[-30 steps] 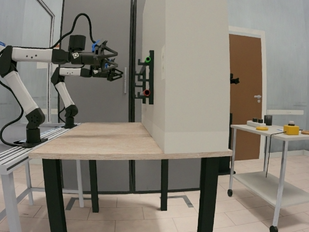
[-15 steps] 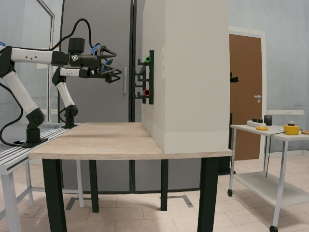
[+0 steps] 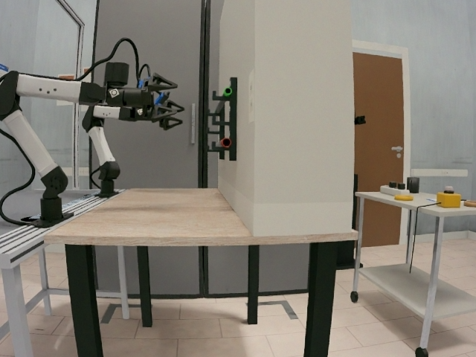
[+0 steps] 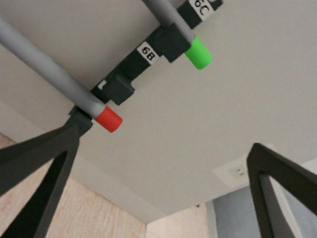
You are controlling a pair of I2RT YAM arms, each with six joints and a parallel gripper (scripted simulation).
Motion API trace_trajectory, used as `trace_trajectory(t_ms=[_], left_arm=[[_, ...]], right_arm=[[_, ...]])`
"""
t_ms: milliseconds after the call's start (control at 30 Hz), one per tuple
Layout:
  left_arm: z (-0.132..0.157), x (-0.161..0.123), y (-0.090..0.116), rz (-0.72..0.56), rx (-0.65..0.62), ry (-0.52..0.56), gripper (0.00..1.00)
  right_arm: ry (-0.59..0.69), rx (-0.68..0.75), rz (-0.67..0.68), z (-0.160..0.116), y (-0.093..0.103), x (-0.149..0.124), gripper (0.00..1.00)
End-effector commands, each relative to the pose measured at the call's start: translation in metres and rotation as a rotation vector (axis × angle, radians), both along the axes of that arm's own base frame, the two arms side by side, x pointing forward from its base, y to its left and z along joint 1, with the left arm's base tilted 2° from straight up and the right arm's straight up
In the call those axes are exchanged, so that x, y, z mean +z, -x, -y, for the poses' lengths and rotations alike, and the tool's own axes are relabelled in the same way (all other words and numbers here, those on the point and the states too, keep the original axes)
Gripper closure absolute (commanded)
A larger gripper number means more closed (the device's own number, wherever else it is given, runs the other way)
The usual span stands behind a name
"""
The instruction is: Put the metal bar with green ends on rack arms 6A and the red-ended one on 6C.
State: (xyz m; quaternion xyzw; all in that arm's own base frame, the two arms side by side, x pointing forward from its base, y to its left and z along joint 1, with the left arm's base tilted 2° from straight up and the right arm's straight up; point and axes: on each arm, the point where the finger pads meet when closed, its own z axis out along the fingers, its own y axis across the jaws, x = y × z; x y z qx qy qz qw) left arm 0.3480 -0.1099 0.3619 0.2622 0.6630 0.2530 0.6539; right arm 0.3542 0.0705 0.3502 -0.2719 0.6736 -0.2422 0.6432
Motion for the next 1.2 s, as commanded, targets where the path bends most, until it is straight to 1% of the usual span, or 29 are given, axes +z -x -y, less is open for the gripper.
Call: trace_trajectory(t_ms=[0,500,567,1067,1167], left_arm=[[-0.001,-0.001,0.001,0.017,0.026,-0.049,0.00],[0.027,-0.009,0.010,0.021,0.026,-0.258,0.00],[0.027,-0.009,0.010,0.021,0.026,-0.258,0.00],[0.055,-0.018,0.018,0.026,0.026,-0.463,0.00],[0.056,-0.019,0.019,0.026,0.026,-0.476,0.00]], right_arm=[[0.042,-0.016,0.049,0.002,0.004,0.010,0.00],[0.248,-0.005,0.055,-0.016,0.012,0.002,0.00],[0.248,-0.005,0.055,-0.016,0.012,0.002,0.00],[0.450,0.006,0.060,-0.034,0.020,-0.007,0.00],[0.463,0.007,0.061,-0.035,0.020,-0.007,0.00]])
